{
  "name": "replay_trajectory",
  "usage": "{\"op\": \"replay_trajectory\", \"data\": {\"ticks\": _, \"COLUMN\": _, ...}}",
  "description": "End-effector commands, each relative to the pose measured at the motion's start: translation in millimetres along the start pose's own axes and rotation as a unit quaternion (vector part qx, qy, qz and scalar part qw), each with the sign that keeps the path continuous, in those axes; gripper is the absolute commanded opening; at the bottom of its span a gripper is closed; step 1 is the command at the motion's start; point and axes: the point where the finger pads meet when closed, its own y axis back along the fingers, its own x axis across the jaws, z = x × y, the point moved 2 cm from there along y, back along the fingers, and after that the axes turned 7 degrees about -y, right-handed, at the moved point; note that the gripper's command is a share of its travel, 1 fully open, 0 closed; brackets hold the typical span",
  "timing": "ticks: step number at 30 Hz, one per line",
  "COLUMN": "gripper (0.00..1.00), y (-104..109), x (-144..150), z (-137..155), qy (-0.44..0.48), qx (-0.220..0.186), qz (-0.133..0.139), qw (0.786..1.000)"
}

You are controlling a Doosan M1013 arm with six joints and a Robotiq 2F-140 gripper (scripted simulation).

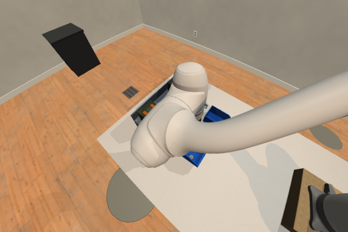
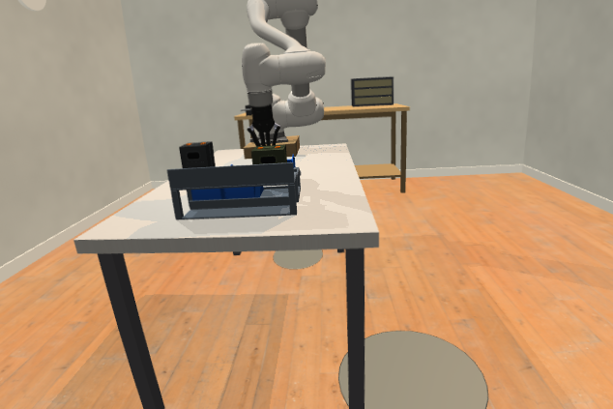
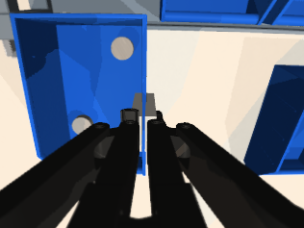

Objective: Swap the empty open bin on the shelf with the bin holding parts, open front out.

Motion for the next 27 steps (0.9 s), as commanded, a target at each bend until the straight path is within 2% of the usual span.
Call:
{"op": "replay_trajectory", "data": {"ticks": 1, "gripper": 0.1, "y": 1, "x": -1, "z": -5, "qy": 0.0, "qx": 0.0, "qz": 0.0, "qw": 1.0}}
{"op": "replay_trajectory", "data": {"ticks": 27, "gripper": 0.1, "y": 5, "x": -4, "z": -31, "qy": 0.0, "qx": 0.0, "qz": 0.0, "qw": 1.0}}
